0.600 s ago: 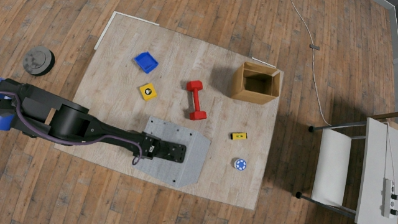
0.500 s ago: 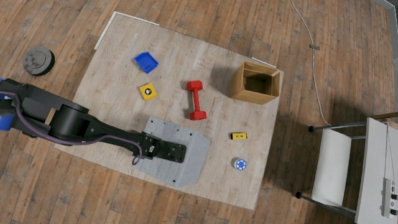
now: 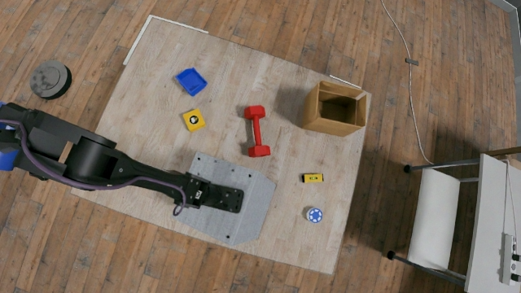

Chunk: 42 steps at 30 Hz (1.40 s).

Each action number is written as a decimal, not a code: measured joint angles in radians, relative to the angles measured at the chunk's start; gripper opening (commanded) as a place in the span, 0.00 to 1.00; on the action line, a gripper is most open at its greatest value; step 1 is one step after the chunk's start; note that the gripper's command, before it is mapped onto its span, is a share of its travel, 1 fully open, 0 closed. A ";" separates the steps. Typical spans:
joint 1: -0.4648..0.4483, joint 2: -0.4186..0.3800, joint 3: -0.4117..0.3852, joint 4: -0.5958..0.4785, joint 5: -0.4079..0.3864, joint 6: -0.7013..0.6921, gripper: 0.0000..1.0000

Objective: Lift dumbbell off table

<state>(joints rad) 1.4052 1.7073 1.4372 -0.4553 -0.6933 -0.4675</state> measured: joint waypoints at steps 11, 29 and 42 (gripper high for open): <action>-0.064 0.025 -0.032 -0.002 0.012 -0.006 1.00; -0.579 0.147 -0.166 -0.016 0.095 -0.085 1.00; -0.992 0.245 -0.268 -0.027 0.159 -0.161 1.00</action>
<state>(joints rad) 0.4133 1.9526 1.1690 -0.4828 -0.5343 -0.6281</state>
